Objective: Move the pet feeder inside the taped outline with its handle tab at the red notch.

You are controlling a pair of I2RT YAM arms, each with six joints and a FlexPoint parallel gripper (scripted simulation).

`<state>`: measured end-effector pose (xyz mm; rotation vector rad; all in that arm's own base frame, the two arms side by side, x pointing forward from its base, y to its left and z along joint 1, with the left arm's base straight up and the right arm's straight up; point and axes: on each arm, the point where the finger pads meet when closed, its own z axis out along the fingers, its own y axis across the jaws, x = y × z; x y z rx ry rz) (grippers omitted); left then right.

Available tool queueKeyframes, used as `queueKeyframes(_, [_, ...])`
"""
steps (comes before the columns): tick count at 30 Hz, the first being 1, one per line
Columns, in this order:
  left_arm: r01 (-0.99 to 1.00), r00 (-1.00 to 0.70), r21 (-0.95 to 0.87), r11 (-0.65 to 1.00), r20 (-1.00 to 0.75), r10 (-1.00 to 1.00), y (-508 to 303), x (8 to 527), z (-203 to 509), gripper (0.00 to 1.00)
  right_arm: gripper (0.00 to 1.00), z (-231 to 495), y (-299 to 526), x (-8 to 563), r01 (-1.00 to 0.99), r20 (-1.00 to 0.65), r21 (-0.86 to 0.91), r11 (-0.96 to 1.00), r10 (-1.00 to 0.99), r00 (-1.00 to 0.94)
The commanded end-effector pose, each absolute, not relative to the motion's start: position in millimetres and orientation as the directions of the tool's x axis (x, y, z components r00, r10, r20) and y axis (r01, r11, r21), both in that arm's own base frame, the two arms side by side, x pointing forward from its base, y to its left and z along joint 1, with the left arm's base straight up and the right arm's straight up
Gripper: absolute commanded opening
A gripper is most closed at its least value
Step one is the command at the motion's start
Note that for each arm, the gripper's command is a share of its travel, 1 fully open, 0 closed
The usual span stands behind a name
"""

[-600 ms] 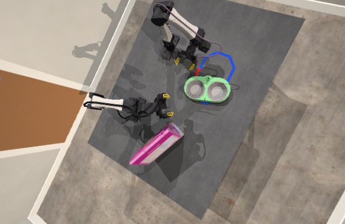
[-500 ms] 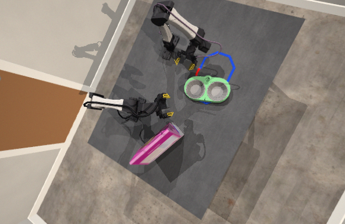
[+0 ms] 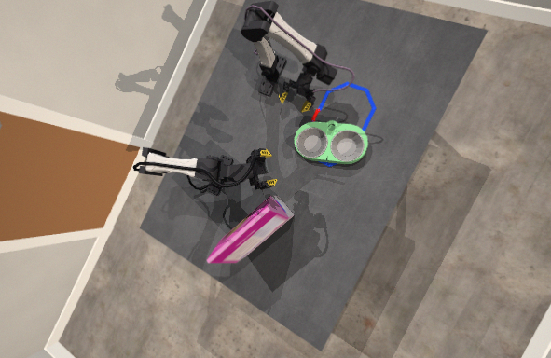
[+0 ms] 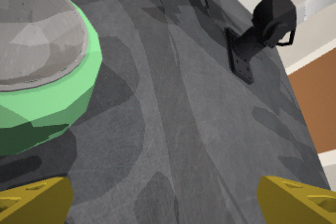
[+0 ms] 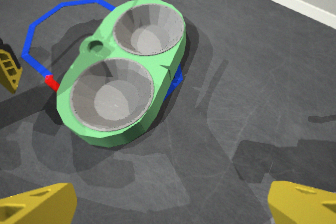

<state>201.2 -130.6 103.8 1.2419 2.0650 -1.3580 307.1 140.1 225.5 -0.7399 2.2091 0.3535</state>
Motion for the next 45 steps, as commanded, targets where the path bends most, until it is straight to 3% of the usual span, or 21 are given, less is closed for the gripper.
queueKeyframes(1, [0.850, -0.508, -0.508, 0.142, -0.716, 0.479, -130, 205, 103, 1.00, 1.00, 229, 139, 306, -0.603, -0.744, 0.015, 0.798, -0.394, -0.539])
queueKeyframes(5, [0.897, -0.434, -0.411, 0.161, -0.753, 0.494, -122, 212, 103, 1.00, 1.00, 230, 144, 311, -0.597, -0.717, 0.023, 0.802, -0.403, -0.569])
queueKeyframes(9, [0.846, -0.531, -0.455, 0.277, -0.681, 0.504, -105, 209, 101, 1.00, 1.00, 230, 161, 323, -0.608, -0.671, 0.031, 0.794, -0.434, -0.601])
queueKeyframes(16, [0.843, -0.538, -0.374, 0.388, -0.605, 0.586, -101, 209, 122, 1.00, 1.00, 227, 210, 351, -0.638, -0.590, 0.037, 0.769, -0.499, -0.635])
queueKeyframes(25, [0.808, -0.554, -0.169, 0.565, -0.547, 0.628, -98, 196, 168, 1.00, 1.00, 210, 293, 390, -0.658, -0.508, 0.025, 0.753, -0.557, -0.657])
queueKeyframes(33, [0.732, -0.562, -0.028, 0.681, -0.590, 0.579, -92, 184, 205, 1.00, 1.00, 188, 339, 400, -0.669, -0.465, 0.011, 0.743, -0.589, -0.661])
queueKeyframes(45, [0.491, -0.458, 0.073, 0.868, -0.826, 0.329, -67, 139, 285, 1.00, 1.00, 156, 387, 400, -0.689, -0.434, -0.005, 0.725, -0.622, -0.652])
